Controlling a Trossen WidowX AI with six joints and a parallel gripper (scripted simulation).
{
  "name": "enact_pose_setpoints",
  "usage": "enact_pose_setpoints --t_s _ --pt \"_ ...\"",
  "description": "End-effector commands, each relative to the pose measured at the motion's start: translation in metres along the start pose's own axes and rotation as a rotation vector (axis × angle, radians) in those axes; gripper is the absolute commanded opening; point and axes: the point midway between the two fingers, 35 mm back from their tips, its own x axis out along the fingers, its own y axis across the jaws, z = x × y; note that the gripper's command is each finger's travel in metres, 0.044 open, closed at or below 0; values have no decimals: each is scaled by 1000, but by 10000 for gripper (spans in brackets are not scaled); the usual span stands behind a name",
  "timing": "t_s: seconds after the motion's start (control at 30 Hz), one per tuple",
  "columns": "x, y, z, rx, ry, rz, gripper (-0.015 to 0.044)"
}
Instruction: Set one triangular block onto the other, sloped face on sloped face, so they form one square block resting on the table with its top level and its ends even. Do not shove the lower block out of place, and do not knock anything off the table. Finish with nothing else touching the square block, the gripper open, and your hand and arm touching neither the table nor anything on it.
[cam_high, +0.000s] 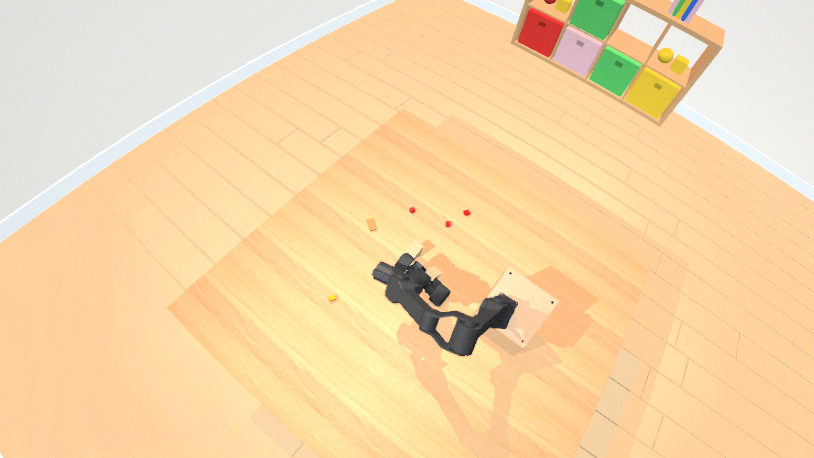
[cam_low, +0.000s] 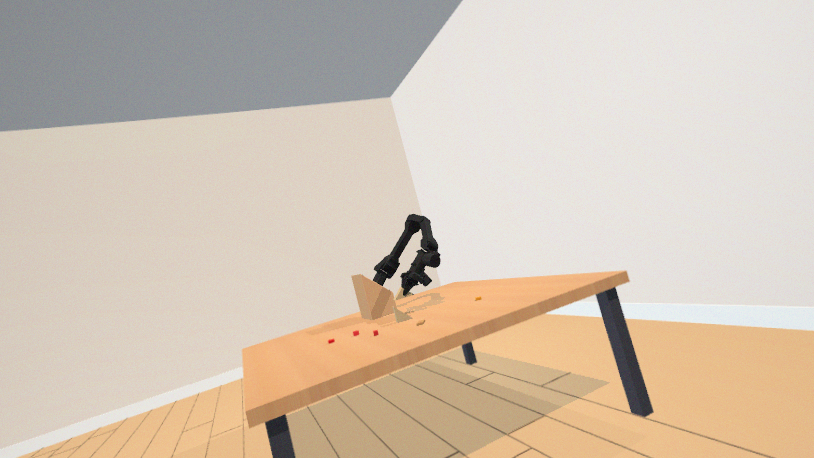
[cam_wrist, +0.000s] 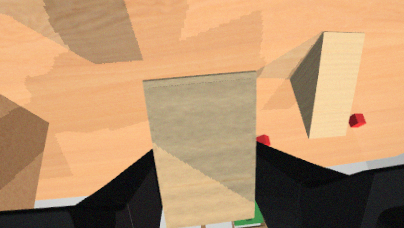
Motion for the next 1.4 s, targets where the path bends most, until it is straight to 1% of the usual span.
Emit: enact_pose_setpoints --t_s 0.0,0.37,1.37 --pt "-16 0 -14 -1 5 -14 0" --pt "-15 2 -14 24 -6 -3 0" --pt "-3 7 -22 1023 -170 194 0"
